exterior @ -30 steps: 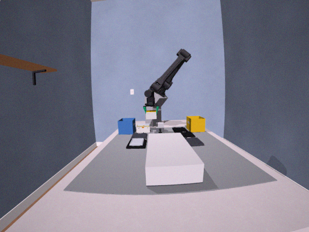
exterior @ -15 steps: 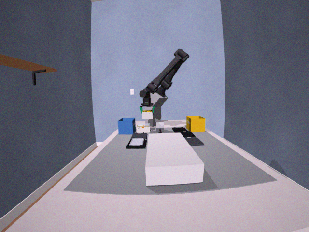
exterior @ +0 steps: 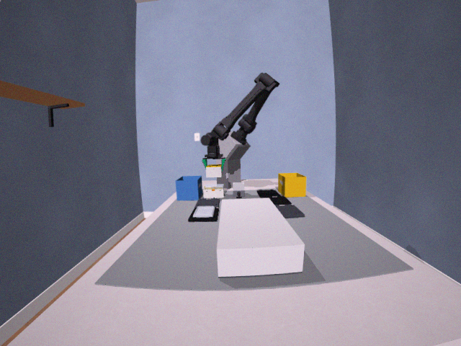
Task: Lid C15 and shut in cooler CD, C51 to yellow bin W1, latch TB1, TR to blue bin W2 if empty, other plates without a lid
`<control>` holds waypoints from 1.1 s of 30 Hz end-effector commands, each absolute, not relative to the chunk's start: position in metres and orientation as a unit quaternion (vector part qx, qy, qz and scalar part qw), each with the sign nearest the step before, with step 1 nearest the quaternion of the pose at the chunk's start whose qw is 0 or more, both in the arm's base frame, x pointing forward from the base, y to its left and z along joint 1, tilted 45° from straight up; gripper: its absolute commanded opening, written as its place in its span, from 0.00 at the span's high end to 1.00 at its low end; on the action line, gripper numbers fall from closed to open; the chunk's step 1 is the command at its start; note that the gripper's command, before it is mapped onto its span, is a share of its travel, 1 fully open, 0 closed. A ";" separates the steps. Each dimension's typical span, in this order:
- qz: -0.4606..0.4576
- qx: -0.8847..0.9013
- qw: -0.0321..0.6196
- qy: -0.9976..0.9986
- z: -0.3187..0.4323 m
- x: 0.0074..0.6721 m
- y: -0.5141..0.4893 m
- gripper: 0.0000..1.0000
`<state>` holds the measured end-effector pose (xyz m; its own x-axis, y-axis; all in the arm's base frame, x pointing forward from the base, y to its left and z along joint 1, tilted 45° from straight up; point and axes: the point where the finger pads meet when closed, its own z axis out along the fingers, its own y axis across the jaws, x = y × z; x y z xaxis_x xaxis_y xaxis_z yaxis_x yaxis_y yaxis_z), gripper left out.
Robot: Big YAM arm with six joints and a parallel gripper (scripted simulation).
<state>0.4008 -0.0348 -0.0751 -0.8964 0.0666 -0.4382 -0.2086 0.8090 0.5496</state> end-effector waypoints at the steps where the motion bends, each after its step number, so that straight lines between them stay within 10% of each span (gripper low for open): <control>1: 0.303 -0.036 0.229 0.924 -0.081 0.404 -0.052 1.00; 33: 0.303 -0.035 0.230 0.924 -0.131 0.396 -0.110 1.00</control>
